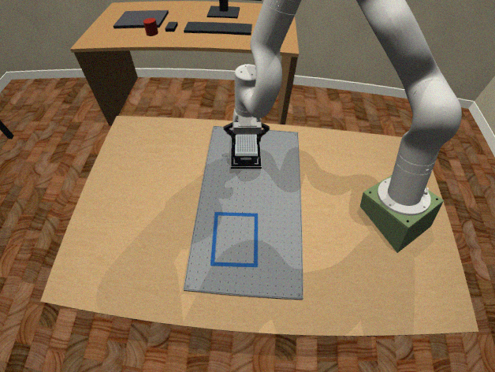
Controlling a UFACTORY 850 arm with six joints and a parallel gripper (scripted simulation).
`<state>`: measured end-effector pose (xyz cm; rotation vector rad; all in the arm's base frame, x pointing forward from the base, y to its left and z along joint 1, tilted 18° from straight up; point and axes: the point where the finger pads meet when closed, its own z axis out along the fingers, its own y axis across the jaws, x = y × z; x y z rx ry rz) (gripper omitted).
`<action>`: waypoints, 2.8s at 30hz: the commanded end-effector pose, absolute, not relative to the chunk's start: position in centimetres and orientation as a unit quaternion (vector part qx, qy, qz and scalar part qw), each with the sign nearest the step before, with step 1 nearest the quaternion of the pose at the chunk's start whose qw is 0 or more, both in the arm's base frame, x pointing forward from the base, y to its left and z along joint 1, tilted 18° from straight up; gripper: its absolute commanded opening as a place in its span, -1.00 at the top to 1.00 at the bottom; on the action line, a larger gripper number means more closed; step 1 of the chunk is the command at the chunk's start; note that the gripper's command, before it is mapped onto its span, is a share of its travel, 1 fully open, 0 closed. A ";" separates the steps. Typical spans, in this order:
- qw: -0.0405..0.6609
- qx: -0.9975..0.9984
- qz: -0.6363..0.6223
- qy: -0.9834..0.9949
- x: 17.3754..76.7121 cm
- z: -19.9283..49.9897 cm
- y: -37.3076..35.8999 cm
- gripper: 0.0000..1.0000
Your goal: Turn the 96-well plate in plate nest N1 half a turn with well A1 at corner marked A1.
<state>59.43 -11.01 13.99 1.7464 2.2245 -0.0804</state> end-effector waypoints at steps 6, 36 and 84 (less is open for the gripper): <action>0.156 0.610 -0.028 0.777 59.8 12.7 -11.3 1.00; 0.157 0.610 -0.028 0.777 60.2 11.0 -11.8 1.00; 0.156 0.610 -0.028 0.777 60.3 10.3 -11.9 1.00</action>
